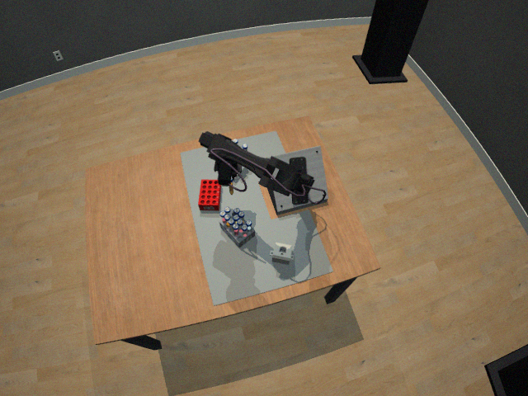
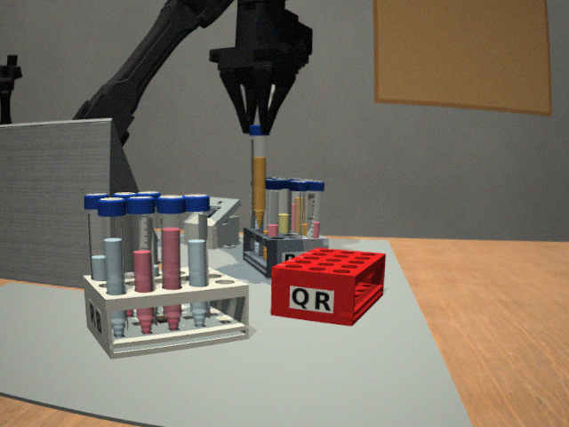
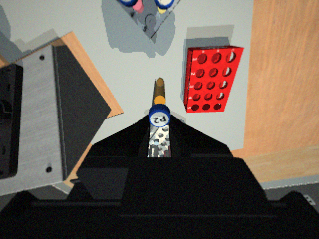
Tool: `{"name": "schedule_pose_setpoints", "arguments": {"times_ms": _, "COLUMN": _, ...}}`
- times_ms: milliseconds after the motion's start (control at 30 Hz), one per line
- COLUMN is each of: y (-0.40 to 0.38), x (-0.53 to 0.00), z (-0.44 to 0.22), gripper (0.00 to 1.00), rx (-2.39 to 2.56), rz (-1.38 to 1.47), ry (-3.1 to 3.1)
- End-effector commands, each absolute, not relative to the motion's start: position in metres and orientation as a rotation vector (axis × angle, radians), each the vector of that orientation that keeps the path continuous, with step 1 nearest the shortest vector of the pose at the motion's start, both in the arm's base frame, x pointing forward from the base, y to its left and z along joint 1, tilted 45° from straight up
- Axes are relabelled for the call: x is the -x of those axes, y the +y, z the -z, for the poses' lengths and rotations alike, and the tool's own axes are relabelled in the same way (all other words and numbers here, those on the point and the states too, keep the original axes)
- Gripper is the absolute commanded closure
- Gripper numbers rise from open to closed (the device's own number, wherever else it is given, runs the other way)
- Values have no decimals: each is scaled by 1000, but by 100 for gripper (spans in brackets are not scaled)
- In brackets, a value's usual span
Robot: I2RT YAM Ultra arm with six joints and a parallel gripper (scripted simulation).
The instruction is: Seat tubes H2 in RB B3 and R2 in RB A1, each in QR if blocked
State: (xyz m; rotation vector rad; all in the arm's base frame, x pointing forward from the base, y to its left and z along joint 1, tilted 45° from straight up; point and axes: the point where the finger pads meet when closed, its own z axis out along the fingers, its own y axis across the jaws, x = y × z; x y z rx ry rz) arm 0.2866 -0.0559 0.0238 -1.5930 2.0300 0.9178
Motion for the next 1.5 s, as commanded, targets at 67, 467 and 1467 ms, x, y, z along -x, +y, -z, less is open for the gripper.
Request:
{"name": "schedule_pose_setpoints", "arguments": {"times_ms": 67, "y": -77, "x": -296, "z": -13, "gripper": 100, "rx": 1593, "rz": -890, "ry": 2033}}
{"name": "schedule_pose_setpoints", "arguments": {"times_ms": 467, "y": -81, "x": -298, "z": -16, "gripper": 100, "rx": 1325, "rz": -973, "ry": 2289}}
{"name": "schedule_pose_setpoints", "arguments": {"times_ms": 1467, "y": -82, "x": -299, "z": -15, "gripper": 100, "rx": 268, "rz": -1174, "ry": 2890}}
